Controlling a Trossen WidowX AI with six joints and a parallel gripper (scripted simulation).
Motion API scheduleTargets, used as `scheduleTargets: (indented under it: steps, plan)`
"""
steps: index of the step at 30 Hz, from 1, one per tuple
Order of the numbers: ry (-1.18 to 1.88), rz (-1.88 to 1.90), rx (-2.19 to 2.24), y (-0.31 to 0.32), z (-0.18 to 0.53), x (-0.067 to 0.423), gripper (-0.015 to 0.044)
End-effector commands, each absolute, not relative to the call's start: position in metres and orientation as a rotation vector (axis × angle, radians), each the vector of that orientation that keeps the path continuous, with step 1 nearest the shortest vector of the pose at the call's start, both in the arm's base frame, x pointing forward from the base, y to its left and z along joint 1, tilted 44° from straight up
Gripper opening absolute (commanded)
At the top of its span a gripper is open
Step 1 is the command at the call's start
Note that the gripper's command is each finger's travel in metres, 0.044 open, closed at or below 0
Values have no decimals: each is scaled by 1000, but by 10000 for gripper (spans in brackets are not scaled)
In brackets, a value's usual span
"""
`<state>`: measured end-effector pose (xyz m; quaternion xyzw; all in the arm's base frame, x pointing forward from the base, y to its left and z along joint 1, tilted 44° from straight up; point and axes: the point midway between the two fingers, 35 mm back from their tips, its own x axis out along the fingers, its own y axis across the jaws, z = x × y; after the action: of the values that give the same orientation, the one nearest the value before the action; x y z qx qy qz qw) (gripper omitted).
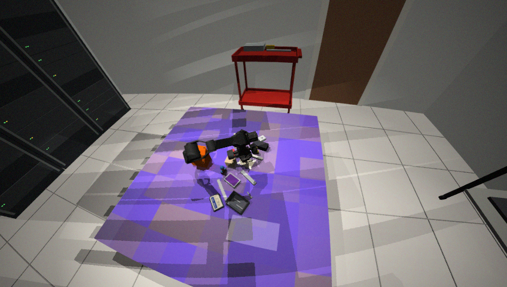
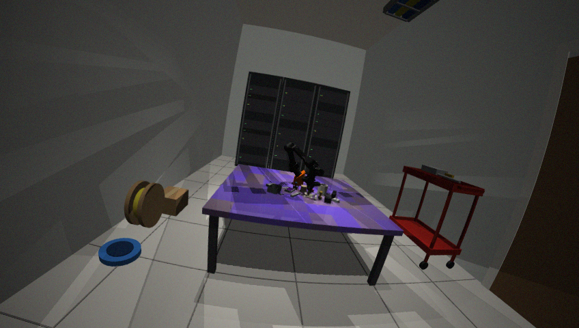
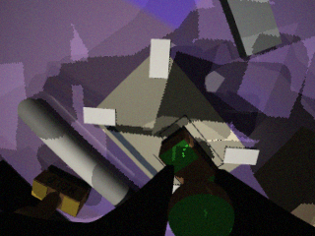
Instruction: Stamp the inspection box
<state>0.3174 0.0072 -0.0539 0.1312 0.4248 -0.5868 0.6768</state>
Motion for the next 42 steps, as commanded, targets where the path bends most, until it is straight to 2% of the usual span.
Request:
scheduleTargets:
  steps: [1, 42]
  plan:
    - [955, -1319, 286, 4, -56, 316, 0]
    - [954, -1320, 285, -2, -62, 316, 0]
